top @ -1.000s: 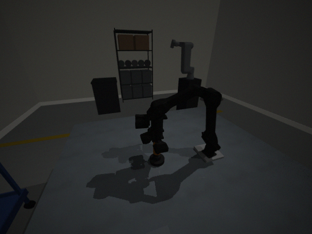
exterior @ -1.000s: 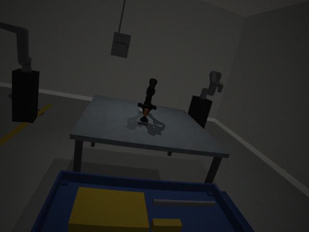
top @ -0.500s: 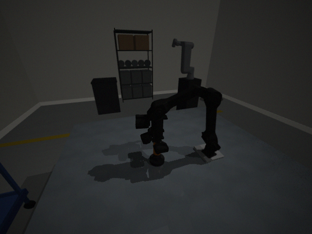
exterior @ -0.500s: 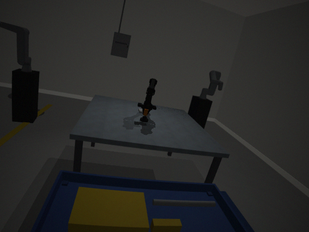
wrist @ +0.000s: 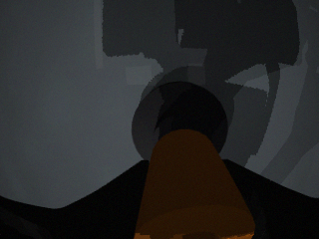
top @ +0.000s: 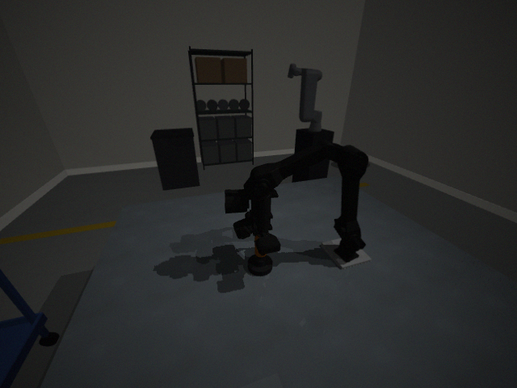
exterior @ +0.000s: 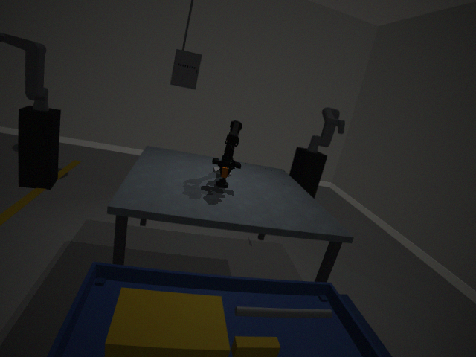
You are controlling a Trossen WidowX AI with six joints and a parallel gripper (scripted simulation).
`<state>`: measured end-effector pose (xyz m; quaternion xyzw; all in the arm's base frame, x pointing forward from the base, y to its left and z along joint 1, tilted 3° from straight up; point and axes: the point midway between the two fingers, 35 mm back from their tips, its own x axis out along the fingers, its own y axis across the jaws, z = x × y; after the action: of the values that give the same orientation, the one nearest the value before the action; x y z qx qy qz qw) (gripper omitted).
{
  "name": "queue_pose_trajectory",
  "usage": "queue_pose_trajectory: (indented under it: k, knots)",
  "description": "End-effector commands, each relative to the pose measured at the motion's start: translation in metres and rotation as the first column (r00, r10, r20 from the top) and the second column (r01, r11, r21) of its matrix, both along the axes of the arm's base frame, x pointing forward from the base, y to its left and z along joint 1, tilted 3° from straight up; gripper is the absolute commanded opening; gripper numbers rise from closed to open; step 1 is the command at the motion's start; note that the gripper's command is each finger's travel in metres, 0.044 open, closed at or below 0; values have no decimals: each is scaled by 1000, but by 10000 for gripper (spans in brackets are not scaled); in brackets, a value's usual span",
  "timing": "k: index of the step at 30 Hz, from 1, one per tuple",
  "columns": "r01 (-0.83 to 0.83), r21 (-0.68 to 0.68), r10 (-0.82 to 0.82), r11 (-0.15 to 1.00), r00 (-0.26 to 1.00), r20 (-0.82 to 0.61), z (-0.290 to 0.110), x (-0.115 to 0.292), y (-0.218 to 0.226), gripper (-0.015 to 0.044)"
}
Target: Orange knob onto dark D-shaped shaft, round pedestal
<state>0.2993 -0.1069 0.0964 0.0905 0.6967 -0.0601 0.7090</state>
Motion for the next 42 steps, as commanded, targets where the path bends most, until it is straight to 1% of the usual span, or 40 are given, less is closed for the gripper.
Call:
queue_pose_trajectory:
  k: [1,3,5,33,39,42]
  knots:
    - [-72,-5,73,997,997,7,2,1,0,0]
    - [-154,-7,154,988,988,10,2,2,-1,0]
    - [-195,-8,195,981,981,11,1,4,-2,0]
    - [-195,-8,195,981,981,11,-3,0,0,0]
    - [-195,-8,195,981,981,11,2,0,0,0]
    - [-247,-10,247,969,969,13,2,0,0,0]
